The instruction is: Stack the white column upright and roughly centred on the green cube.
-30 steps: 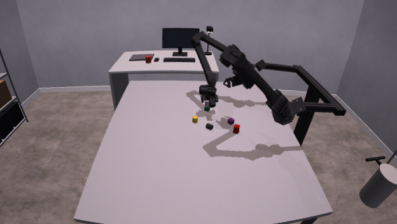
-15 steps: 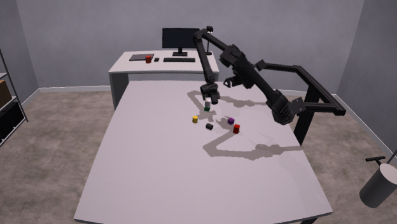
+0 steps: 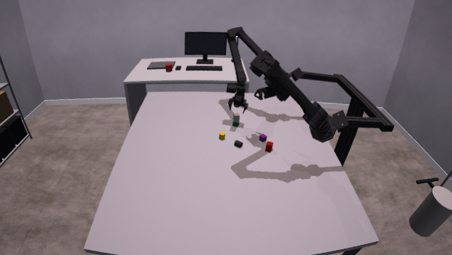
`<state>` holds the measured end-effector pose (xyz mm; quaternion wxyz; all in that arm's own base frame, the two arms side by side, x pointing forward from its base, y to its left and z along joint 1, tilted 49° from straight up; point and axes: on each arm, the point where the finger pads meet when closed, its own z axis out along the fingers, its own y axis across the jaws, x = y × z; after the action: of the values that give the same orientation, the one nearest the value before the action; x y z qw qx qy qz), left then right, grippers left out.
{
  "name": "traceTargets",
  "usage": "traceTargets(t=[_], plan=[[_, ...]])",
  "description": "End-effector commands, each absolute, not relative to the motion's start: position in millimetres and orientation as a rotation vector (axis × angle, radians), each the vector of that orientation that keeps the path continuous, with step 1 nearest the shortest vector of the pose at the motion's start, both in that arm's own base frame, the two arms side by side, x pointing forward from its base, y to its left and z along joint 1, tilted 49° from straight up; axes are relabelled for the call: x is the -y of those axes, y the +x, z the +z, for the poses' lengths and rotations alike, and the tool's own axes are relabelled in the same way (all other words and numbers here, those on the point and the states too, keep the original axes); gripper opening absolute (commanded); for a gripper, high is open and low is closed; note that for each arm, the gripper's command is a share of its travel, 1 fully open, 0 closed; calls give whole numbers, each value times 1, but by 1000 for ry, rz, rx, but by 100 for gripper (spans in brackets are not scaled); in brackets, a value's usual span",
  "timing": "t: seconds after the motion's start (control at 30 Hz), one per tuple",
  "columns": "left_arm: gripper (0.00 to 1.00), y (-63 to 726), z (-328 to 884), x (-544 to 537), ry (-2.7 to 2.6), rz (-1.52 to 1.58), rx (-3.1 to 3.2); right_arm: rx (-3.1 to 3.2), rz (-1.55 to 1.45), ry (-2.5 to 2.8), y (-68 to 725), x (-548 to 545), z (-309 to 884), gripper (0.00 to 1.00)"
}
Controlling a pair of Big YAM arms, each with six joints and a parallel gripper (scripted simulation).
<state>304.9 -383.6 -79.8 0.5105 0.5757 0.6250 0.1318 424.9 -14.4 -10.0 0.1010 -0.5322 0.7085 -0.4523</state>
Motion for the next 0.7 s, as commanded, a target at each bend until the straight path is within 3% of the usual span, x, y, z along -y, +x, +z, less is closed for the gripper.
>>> traceTargets(t=[0.0,0.37,0.67], plan=[[100,304,-79,386,1378,307,-1508,-2056,-1250,-1455,418,38,0,100],[100,304,-79,386,1378,307,-1508,-1931,-745,-1322,416,36,-12,100],[100,304,-79,386,1378,307,-1508,-1836,-623,-1307,417,28,-4,100]])
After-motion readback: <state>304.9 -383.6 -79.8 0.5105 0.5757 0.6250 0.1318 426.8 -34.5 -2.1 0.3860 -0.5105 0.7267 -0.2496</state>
